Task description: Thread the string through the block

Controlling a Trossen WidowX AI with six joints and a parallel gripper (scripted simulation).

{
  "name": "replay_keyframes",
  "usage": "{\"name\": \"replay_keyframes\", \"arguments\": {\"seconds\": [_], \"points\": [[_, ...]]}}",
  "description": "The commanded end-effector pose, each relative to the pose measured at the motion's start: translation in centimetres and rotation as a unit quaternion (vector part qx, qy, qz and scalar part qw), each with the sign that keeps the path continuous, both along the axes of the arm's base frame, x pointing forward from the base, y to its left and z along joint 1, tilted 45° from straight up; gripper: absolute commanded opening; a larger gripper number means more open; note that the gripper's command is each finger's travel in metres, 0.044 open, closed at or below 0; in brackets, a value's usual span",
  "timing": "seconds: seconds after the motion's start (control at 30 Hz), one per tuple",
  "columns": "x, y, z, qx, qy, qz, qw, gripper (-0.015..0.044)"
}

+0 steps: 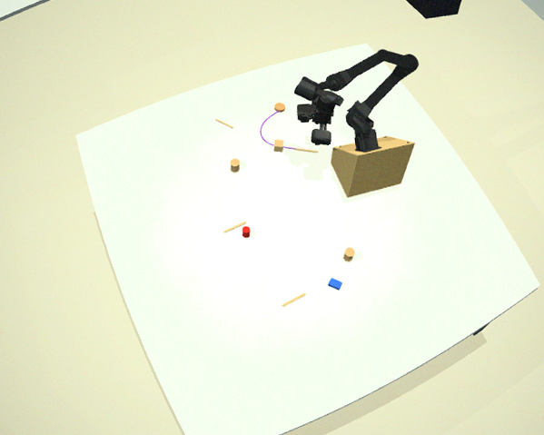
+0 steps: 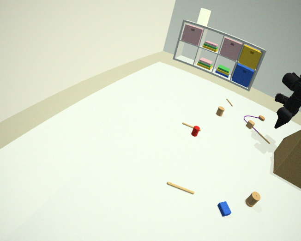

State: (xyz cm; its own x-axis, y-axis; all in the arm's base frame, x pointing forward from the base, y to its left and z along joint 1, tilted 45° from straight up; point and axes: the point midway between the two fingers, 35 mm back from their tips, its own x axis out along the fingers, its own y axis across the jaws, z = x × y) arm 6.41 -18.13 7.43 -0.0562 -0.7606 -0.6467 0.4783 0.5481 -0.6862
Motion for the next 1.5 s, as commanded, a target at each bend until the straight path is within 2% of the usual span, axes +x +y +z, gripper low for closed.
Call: {"name": "replay_keyframes", "arguments": {"seconds": [0.0, 1.47], "points": [[-0.01, 0.31, 0.62, -0.004, -0.001, -0.003, 1.000, 0.0440], [0.06, 0.12, 0.37, -0.002, -0.002, -0.001, 1.000, 0.0440]]}}
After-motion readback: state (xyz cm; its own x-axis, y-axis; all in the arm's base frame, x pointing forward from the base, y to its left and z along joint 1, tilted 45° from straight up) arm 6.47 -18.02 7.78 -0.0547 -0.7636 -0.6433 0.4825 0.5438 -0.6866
